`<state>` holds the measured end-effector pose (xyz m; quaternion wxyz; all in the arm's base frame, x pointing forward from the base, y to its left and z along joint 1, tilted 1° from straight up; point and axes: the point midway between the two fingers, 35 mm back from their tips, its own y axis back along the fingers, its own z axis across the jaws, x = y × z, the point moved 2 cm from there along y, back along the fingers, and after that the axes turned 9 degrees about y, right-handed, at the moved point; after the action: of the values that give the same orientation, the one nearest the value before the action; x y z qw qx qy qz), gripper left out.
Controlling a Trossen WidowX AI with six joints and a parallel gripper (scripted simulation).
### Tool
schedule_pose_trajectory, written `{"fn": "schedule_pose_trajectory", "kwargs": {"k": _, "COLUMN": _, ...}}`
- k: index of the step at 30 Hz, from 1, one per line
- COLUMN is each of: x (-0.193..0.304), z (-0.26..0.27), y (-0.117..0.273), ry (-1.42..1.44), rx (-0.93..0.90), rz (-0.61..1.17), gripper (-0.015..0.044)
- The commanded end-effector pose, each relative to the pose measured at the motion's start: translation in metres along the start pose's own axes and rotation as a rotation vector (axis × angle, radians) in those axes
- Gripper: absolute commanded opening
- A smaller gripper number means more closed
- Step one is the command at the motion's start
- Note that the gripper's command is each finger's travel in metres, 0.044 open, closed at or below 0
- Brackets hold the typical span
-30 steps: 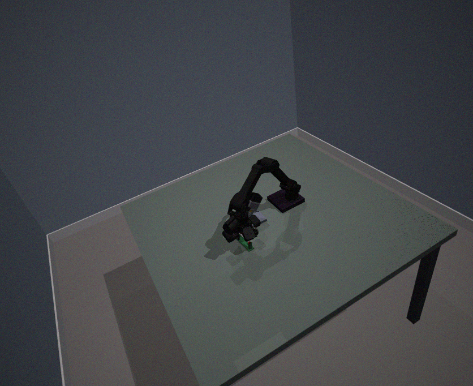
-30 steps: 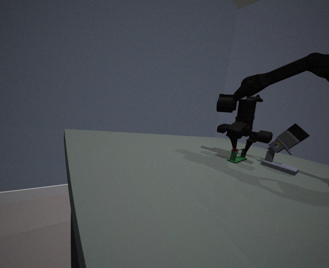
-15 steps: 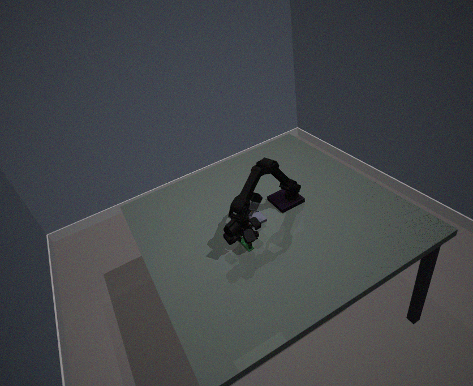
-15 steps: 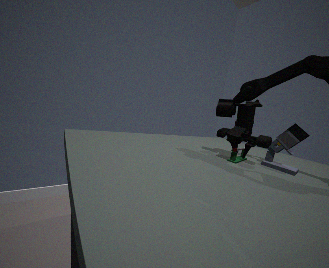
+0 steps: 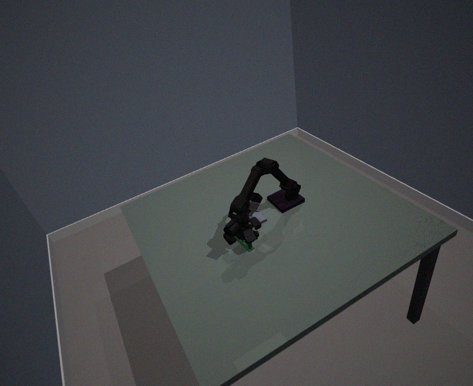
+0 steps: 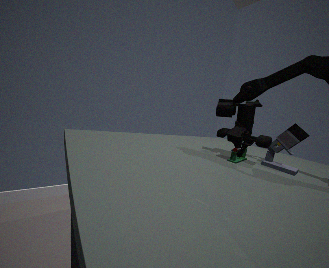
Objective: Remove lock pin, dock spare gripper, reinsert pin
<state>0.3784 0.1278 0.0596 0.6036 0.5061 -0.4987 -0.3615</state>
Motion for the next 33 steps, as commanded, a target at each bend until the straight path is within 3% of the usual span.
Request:
{"fn": "schedule_pose_trajectory", "kwargs": {"k": 1, "x": 0.002, "z": -0.001, "y": 0.006, "ry": 0.005, "rx": 0.003, "rz": 0.004, "gripper": 0.0}}
{"fn": "schedule_pose_trajectory", "kwargs": {"k": 23, "x": 0.018, "z": 0.002, "y": 0.065, "ry": 0.005, "rx": 0.003, "rz": 0.004, "gripper": 0.0}}
{"fn": "schedule_pose_trajectory", "kwargs": {"k": 33, "x": 0.016, "z": 0.003, "y": 0.061, "ry": -0.001, "rx": -0.008, "rz": 0.001, "gripper": 0.0}}
